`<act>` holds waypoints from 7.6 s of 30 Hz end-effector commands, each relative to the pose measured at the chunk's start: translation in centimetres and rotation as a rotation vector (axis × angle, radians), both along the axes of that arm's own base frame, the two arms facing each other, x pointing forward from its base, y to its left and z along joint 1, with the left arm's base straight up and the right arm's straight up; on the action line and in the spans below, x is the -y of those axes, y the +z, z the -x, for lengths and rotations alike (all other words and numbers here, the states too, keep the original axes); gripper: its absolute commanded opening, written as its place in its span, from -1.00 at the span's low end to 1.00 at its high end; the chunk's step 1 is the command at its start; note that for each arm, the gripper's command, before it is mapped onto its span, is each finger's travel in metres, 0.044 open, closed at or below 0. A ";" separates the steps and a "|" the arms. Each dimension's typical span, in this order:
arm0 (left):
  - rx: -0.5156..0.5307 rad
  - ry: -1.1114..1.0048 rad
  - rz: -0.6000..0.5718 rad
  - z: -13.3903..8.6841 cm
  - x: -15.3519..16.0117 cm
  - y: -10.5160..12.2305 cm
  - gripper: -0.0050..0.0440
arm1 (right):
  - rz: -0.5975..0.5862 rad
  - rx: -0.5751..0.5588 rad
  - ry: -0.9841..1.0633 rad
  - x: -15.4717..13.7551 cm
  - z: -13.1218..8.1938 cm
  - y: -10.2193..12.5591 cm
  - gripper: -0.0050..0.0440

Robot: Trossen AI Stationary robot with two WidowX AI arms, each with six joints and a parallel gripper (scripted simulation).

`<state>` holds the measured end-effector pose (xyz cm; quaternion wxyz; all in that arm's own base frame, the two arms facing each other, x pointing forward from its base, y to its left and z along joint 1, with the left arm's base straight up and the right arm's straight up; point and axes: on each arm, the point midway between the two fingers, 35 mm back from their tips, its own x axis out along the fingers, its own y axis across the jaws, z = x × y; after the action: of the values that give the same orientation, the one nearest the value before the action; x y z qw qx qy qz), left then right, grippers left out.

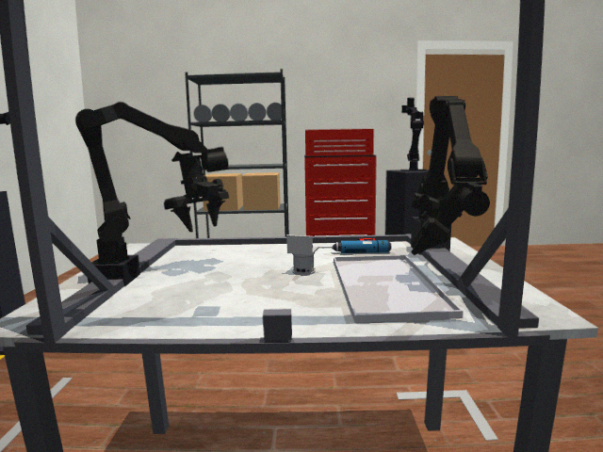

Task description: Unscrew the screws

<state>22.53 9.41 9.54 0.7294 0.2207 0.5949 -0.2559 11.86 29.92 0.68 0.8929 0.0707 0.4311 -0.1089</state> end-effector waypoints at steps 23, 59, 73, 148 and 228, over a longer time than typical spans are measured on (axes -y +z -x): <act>0.074 0.035 0.007 -1.0 0.4 0.7 0.84 | -0.031 -0.007 0.007 0.5 -0.4 1.2 0.84; 0.612 0.478 0.193 -11.1 4.0 0.9 0.84 | -0.018 -0.200 0.230 20.4 -7.8 9.6 0.84; 0.780 0.611 0.250 -14.3 5.3 1.0 0.84 | -0.001 -0.285 0.296 26.5 -10.0 11.6 0.84; 0.952 0.440 0.459 -17.8 2.3 -3.4 0.78 | 0.527 -0.297 1.726 29.4 -10.9 5.7 0.45; 0.943 0.219 0.593 -26.9 3.2 -10.7 0.48 | 1.129 -0.106 3.176 28.1 -10.9 -5.9 -0.13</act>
<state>48.73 5.99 -2.07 0.9674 0.0275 0.1385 -0.2103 22.22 1.82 -5.56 -0.0128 0.7040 -0.0106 -0.7100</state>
